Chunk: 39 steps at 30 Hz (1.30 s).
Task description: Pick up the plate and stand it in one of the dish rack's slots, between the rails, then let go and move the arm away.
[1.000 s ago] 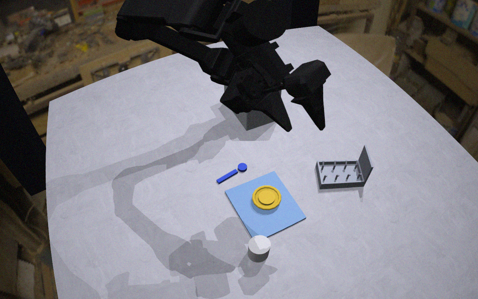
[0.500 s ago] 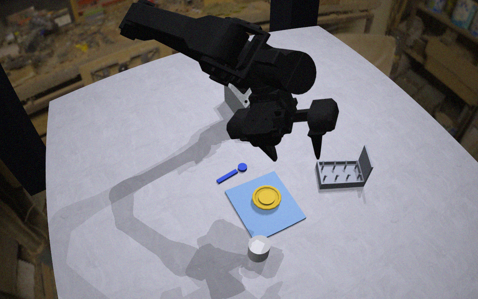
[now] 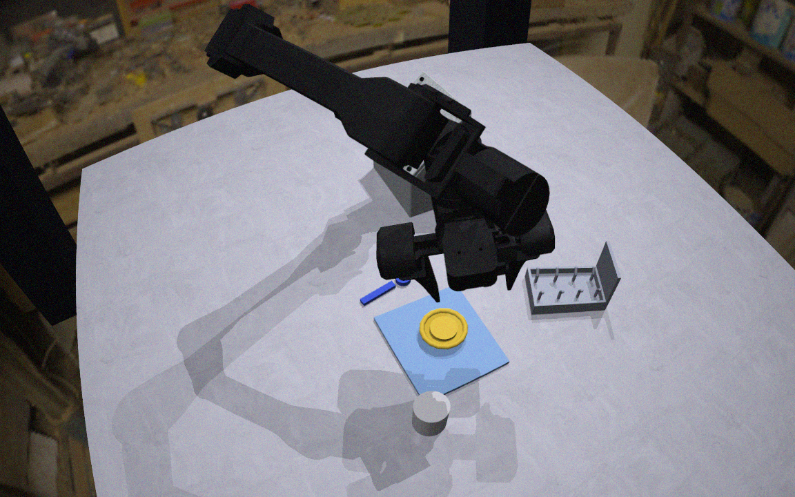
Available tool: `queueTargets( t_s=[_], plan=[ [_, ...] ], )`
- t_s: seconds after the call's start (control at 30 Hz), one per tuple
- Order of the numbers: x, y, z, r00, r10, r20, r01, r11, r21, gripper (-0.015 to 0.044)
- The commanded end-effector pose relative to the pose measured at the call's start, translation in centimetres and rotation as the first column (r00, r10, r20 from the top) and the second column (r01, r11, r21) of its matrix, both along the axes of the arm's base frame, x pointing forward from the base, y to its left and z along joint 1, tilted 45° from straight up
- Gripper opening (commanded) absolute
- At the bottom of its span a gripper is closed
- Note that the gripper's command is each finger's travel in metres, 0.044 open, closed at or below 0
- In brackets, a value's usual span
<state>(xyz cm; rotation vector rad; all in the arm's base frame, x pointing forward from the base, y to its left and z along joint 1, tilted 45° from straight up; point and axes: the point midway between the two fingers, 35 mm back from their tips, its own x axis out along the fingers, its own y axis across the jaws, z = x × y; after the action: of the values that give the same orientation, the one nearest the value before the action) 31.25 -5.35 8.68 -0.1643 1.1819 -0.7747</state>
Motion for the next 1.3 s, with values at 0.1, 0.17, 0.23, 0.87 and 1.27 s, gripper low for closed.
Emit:
queueTargets(
  t_s=[0.1, 0.17, 0.23, 0.87, 1.27],
  plan=[
    [-1.3, -2.2, -1.8, 0.972, 0.083, -0.218, -0.100, 0.993, -0.068, 0.0400],
    [-1.6, -2.7, -2.2, 0.955, 0.104, -0.277, -0.130, 0.988, -0.078, 0.0400],
    [-1.9, -3.3, -2.6, 0.934, 0.123, -0.334, -0.160, 0.984, -0.085, 0.0400],
    [-2.5, -5.2, -4.0, 0.889, 0.155, -0.432, -0.211, 0.974, -0.086, 0.0400],
    [-2.6, -6.6, -5.3, 0.889, 0.155, -0.432, -0.211, 0.974, -0.086, 0.0400]
  ],
)
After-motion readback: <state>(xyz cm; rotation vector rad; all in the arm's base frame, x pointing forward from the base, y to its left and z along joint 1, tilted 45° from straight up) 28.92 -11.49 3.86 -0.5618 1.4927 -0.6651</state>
